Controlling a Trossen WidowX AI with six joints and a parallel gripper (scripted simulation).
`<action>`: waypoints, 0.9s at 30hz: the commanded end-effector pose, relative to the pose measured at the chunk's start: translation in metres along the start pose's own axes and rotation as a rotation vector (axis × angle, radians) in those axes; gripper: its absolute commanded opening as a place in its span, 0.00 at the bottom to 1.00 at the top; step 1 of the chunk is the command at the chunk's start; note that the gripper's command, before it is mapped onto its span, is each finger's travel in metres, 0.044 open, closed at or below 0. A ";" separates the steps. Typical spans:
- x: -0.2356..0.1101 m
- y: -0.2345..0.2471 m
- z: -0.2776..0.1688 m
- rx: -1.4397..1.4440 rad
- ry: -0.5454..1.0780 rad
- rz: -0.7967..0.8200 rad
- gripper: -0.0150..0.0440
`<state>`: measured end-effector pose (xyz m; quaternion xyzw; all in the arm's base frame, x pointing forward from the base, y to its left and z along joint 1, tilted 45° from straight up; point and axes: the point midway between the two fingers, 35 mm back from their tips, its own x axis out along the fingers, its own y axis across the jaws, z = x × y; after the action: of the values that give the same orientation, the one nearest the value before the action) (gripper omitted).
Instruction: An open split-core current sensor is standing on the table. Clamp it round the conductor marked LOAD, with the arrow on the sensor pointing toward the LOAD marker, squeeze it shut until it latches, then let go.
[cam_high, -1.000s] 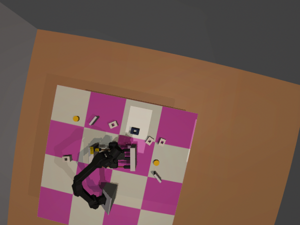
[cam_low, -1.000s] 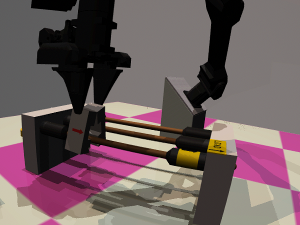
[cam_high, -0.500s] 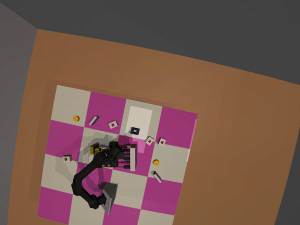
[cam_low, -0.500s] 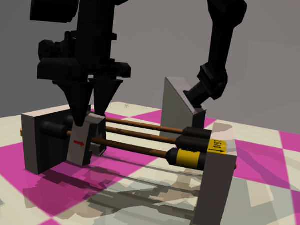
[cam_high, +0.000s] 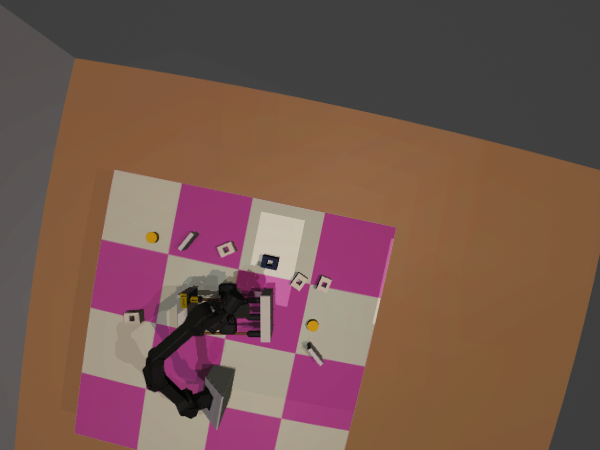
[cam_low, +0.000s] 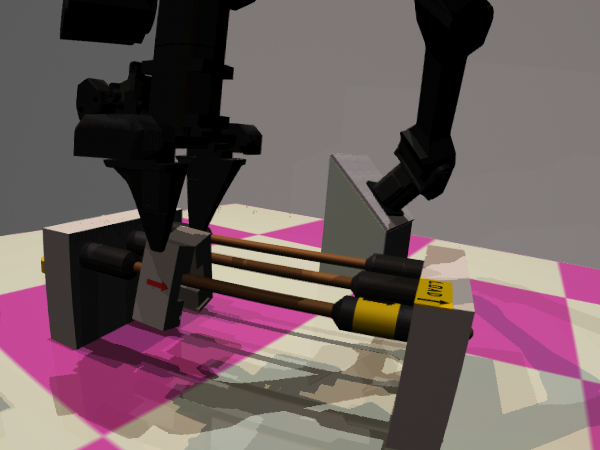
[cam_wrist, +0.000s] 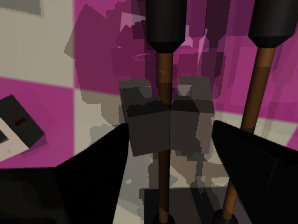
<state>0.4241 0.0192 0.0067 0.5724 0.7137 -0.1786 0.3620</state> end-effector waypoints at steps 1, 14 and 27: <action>-0.001 0.000 0.001 0.000 -0.001 0.002 0.25; -0.001 0.000 0.001 0.000 -0.001 0.002 0.25; -0.001 0.000 0.001 0.000 -0.001 0.002 0.34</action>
<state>0.4241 0.0192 0.0067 0.5723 0.7138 -0.1784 0.3621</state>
